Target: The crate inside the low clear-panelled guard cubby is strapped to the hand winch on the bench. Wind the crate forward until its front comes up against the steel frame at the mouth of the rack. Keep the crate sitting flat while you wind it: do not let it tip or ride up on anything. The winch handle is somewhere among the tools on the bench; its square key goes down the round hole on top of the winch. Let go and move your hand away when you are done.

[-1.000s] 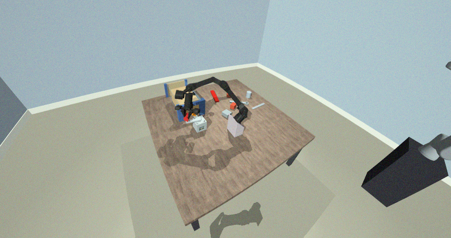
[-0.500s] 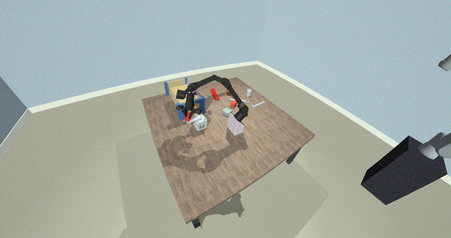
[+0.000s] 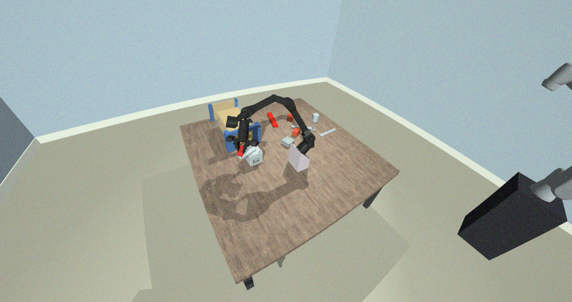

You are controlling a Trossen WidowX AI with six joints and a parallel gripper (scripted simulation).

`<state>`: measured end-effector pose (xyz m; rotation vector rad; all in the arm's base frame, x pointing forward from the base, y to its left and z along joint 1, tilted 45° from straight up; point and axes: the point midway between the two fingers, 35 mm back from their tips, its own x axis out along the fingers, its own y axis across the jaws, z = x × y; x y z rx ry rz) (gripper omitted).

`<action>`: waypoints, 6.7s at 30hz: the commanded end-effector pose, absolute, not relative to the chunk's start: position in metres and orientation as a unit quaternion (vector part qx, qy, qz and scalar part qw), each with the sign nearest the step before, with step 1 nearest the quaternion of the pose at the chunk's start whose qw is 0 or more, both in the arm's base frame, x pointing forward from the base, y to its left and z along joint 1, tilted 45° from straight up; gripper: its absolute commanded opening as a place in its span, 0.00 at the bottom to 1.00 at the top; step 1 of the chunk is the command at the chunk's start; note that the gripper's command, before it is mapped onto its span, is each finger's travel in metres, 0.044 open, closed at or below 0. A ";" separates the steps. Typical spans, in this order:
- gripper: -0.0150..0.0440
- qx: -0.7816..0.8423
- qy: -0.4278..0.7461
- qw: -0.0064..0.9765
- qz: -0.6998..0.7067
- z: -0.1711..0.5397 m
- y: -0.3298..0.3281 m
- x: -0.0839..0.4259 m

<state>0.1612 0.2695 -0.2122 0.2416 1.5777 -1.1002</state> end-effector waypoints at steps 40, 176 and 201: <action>0.25 0.084 0.677 0.553 -0.478 -0.175 0.230 0.099; 0.25 0.082 0.673 0.555 -0.482 -0.086 0.125 0.218; 0.25 0.083 0.673 0.555 -0.482 -0.099 0.135 0.253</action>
